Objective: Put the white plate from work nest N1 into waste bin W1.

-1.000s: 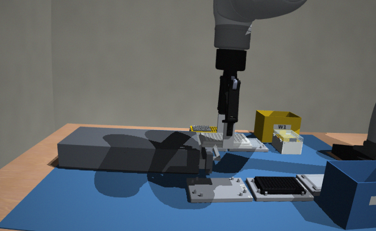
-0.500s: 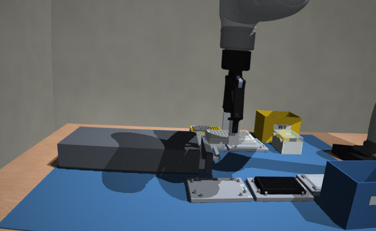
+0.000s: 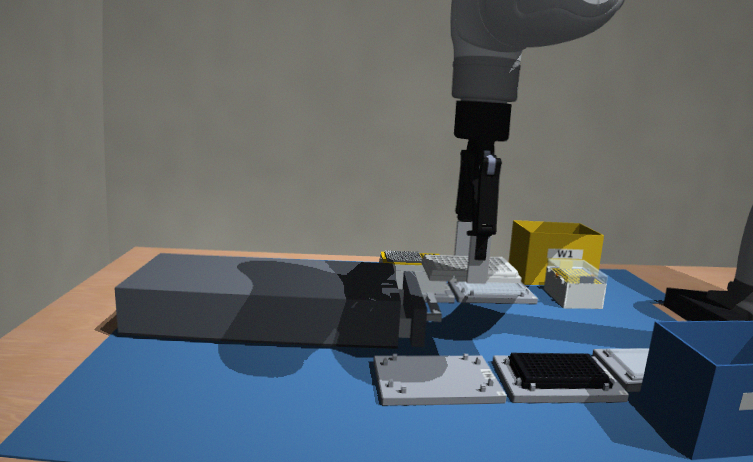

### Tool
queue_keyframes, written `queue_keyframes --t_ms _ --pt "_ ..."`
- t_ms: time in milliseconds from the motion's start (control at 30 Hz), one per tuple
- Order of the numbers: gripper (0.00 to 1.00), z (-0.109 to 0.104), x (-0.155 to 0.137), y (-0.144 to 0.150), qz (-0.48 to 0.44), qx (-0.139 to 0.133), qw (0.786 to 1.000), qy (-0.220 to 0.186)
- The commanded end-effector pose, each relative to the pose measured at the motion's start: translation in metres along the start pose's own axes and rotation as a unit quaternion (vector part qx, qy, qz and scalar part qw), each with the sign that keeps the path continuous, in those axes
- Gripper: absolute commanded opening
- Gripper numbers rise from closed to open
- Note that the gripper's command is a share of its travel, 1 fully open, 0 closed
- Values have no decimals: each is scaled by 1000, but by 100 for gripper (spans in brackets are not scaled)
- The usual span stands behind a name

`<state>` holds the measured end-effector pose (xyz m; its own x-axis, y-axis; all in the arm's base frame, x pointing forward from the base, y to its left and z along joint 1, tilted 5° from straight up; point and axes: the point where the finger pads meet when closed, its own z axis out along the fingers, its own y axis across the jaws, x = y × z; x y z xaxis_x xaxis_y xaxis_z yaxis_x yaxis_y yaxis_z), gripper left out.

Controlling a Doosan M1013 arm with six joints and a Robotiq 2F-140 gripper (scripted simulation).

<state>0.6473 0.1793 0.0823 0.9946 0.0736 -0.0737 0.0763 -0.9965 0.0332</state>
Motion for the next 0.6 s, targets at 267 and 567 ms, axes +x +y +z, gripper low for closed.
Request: queue_keyframes --t_ms 267,567 --pt "10 0 -18 26 0 0 1000 0" --pt "10 0 -29 41 0 0 1000 0"
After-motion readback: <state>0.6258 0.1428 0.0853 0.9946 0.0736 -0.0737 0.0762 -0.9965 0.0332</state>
